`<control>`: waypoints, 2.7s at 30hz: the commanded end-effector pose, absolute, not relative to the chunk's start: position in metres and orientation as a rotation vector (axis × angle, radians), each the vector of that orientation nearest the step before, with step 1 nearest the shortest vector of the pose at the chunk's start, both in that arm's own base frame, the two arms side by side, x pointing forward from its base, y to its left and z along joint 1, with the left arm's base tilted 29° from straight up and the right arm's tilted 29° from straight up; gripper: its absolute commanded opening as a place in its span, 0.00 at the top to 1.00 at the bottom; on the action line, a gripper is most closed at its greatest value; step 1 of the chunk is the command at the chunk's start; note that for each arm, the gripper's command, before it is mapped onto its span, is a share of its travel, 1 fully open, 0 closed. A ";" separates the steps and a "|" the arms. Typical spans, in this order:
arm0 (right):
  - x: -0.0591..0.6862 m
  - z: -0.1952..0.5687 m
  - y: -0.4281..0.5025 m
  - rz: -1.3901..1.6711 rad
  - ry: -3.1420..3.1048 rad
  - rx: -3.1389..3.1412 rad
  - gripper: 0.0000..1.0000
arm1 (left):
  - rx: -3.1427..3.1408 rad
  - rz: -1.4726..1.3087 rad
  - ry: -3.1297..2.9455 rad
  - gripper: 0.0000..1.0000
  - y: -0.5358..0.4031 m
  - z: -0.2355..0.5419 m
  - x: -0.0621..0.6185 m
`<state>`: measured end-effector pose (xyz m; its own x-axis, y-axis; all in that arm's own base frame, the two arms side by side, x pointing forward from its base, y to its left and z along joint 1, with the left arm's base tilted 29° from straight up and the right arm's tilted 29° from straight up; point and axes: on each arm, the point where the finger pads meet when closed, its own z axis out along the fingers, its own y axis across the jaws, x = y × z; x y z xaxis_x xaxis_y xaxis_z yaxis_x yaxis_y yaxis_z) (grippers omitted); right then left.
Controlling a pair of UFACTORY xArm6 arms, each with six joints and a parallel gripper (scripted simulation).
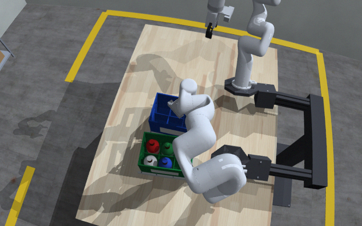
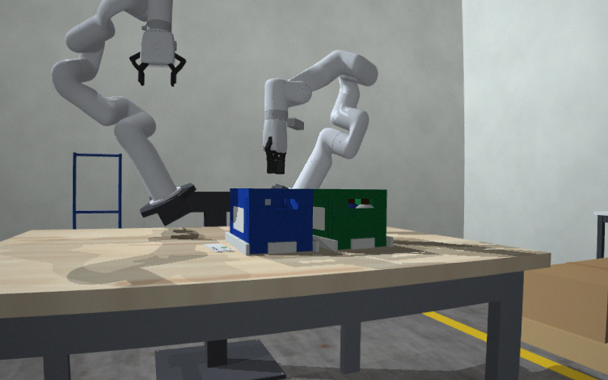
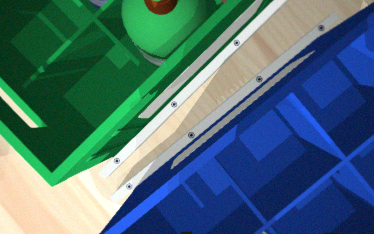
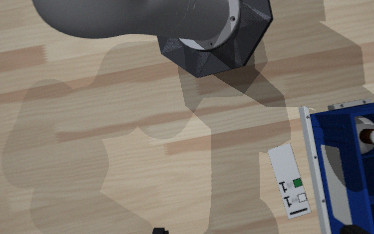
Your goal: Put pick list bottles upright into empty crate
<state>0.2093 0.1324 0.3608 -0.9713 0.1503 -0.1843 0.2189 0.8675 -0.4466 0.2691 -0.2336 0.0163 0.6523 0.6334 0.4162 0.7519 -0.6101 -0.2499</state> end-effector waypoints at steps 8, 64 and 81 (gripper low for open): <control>0.210 0.361 0.133 -0.715 2.896 0.288 0.00 | -2.475 -0.404 -1.092 0.35 -0.196 0.041 0.288; 0.210 0.361 0.133 -0.715 2.896 0.288 0.00 | -2.474 -0.405 -1.091 0.35 -0.093 0.076 0.333; 0.210 0.361 0.133 -0.715 2.896 0.288 0.00 | -2.474 -0.405 -1.091 0.35 -0.083 0.058 0.335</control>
